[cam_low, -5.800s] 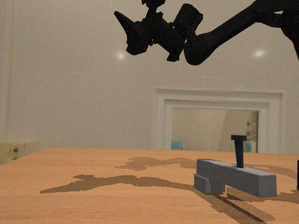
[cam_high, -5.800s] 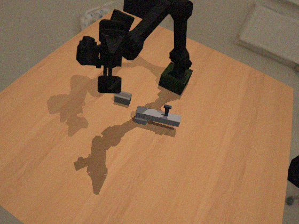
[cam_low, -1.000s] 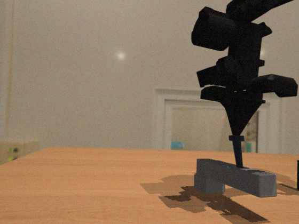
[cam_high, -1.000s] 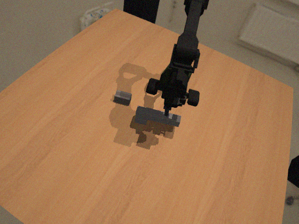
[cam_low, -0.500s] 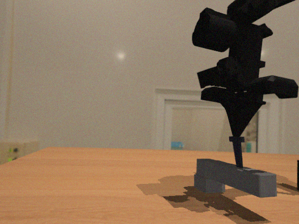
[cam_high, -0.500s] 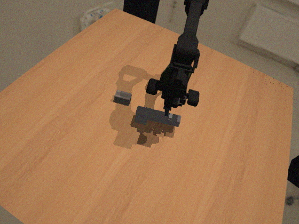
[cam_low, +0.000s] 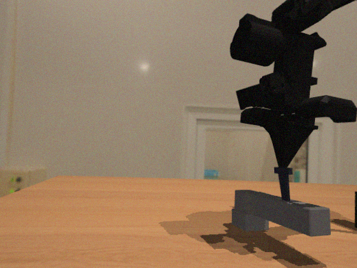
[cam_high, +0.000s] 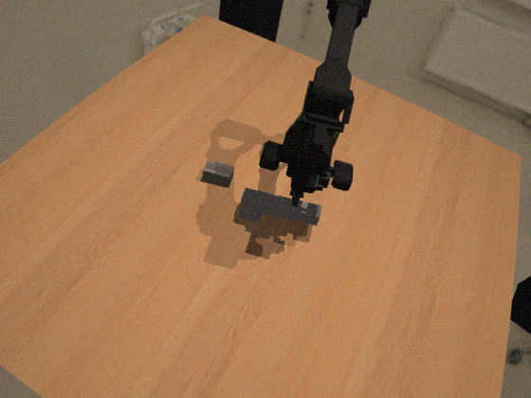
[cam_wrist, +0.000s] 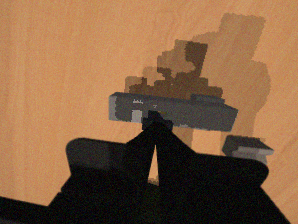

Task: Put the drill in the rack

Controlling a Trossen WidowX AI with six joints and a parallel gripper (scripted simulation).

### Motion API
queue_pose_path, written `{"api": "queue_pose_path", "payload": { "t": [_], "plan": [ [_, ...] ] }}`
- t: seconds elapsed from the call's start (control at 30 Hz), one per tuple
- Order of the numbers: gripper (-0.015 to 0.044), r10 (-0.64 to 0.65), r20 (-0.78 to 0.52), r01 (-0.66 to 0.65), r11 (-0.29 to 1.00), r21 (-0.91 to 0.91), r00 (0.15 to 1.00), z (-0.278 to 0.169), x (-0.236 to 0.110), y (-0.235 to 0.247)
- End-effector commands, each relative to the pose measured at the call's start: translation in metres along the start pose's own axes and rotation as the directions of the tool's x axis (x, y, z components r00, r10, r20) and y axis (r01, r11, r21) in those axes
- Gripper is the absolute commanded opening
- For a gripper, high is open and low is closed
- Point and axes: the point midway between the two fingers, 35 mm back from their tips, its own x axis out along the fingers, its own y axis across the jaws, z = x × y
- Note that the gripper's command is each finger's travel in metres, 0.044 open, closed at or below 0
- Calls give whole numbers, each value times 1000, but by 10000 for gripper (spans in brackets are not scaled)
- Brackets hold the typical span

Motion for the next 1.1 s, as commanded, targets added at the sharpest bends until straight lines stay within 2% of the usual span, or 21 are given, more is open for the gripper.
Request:
{"api": "queue_pose_path", "payload": {
  "t": [0.0,0.1,0.2,0.43,0.57,0.6,0.67,0.83,1.07],
  "plan": [
    [0,0,-53,0,1000,-4,999,-7,24,1],
    [0,0,-53,0,1000,-4,999,-7,24,1],
    [79,0,-52,0,1000,-4,999,-3,13,1],
    [263,0,-52,0,1000,-4,999,7,-53,0],
    [367,0,-52,0,1000,-4,999,7,-55,0],
    [394,0,-38,-1,1000,-19,999,9,-45,-1],
    [440,-5,-40,0,993,-115,999,11,-40,-10],
    [440,-23,-49,-3,884,-468,999,13,-18,-44],
    [440,-22,-54,-32,554,-832,998,13,15,-95]
  ]
}}
